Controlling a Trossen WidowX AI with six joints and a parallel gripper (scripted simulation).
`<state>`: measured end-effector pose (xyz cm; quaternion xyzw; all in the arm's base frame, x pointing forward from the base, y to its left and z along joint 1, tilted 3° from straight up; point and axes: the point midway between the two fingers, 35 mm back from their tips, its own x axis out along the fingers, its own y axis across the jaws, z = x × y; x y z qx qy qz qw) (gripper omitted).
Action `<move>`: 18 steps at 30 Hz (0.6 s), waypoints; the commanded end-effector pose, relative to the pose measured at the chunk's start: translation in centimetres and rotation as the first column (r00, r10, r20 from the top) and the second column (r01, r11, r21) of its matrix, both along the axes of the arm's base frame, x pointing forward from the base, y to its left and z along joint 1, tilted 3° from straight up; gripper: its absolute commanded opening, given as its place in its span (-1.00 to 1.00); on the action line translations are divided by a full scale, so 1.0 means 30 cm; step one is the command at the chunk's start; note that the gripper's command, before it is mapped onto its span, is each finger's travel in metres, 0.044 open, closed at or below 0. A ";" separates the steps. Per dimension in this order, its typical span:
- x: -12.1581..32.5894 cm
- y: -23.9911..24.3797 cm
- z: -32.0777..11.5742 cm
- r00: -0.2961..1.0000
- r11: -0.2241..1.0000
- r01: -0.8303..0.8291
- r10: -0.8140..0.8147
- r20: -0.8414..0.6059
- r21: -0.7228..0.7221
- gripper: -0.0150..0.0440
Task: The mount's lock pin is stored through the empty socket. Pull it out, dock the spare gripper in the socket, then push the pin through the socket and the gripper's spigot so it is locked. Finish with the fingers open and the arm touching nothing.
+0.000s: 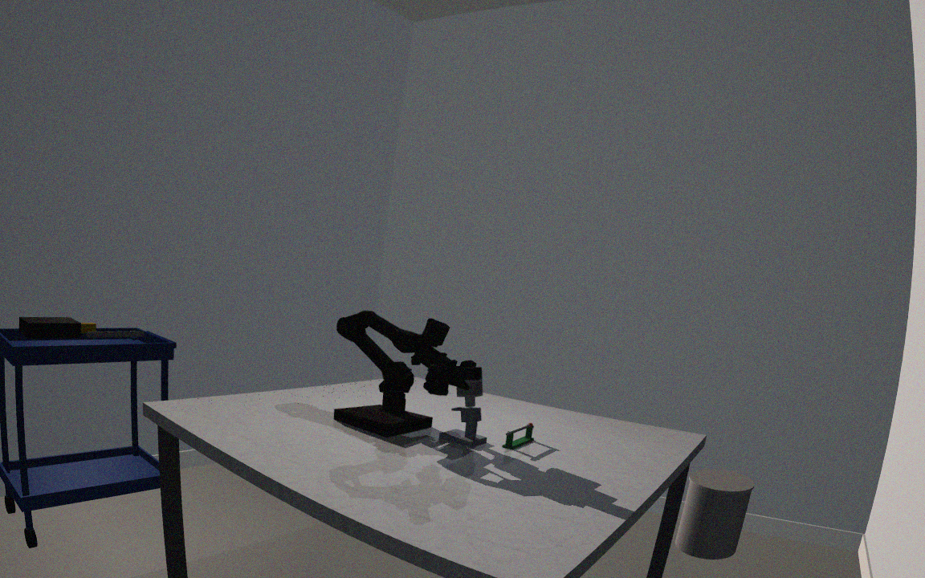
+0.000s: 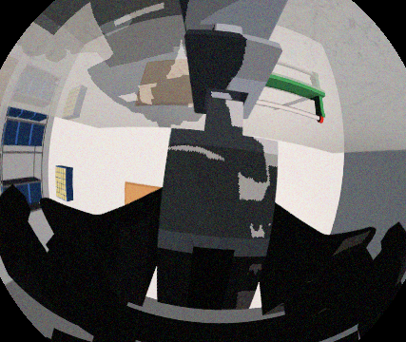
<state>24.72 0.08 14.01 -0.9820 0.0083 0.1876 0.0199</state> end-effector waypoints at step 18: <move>0.023 0.002 -0.092 1.000 1.000 0.005 -0.005 0.015 0.000 -0.49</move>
